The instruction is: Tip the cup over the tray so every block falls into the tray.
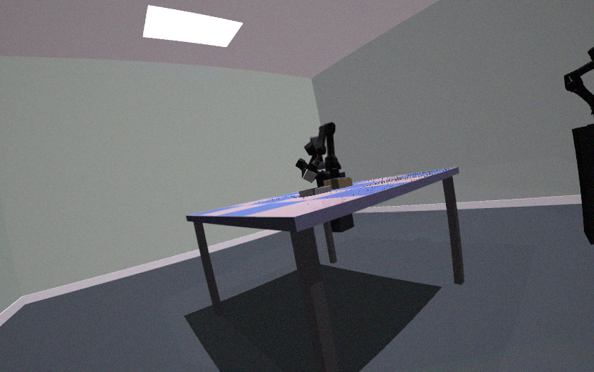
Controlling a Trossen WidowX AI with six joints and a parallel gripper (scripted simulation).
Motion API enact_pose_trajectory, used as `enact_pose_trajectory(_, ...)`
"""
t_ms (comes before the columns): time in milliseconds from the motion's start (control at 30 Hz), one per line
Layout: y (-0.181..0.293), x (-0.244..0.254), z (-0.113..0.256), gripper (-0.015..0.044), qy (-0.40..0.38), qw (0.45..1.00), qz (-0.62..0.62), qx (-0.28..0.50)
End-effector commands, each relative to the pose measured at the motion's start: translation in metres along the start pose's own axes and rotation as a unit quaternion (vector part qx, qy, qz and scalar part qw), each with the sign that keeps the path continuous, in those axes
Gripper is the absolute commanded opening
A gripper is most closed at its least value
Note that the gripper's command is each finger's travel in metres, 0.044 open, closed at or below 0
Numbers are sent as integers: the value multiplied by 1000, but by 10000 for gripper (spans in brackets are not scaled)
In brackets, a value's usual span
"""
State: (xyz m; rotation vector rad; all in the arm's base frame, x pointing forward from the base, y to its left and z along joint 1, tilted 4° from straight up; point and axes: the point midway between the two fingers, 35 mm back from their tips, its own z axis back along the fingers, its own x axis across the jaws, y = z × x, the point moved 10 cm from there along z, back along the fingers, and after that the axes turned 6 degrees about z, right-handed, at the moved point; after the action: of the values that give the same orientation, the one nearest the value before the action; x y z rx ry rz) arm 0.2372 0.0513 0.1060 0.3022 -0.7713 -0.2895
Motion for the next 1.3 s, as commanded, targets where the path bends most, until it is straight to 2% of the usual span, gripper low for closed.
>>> enact_pose_trajectory(0,-1,-1,-1,0,0,999,-47,-1)
enact_pose_trajectory(533,-1,-3,-5,0,0,976,-220,-1)
enact_pose_trajectory(1100,-2,-5,-8,0,0,918,-396,-1)
enact_pose_trajectory(1267,-2,-6,-8,0,0,912,-411,-1)
